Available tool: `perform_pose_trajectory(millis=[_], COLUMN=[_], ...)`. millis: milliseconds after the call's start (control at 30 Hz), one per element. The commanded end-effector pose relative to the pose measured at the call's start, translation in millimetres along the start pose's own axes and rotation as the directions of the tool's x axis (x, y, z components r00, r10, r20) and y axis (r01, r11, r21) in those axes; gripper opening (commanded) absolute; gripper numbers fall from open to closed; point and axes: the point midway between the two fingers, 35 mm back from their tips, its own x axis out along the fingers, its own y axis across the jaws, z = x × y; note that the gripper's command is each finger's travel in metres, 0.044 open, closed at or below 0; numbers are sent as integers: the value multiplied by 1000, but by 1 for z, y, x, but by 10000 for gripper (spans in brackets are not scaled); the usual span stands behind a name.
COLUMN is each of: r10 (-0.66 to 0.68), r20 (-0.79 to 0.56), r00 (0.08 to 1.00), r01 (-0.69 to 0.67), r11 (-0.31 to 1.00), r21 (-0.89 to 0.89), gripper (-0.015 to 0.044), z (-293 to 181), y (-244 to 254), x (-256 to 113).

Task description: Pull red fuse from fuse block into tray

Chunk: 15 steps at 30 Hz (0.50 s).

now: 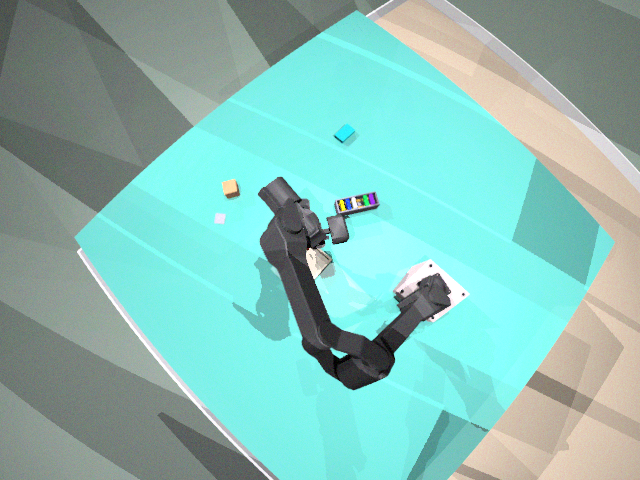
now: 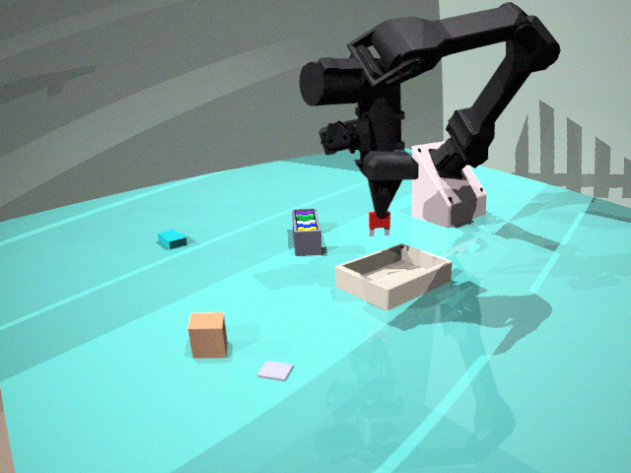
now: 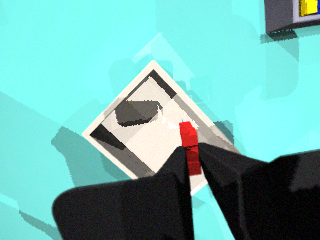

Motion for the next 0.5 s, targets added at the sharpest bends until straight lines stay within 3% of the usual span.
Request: perform_pose_trajectory(millis=[0, 467], r10=[13, 13], r20=[-5, -5], r00=[1000, 1000], r01=[-13, -13], r11=[1000, 1000], r21=[-2, -2], gripper=[0, 0], z=[-19, -19], y=[17, 19], x=[-2, 14])
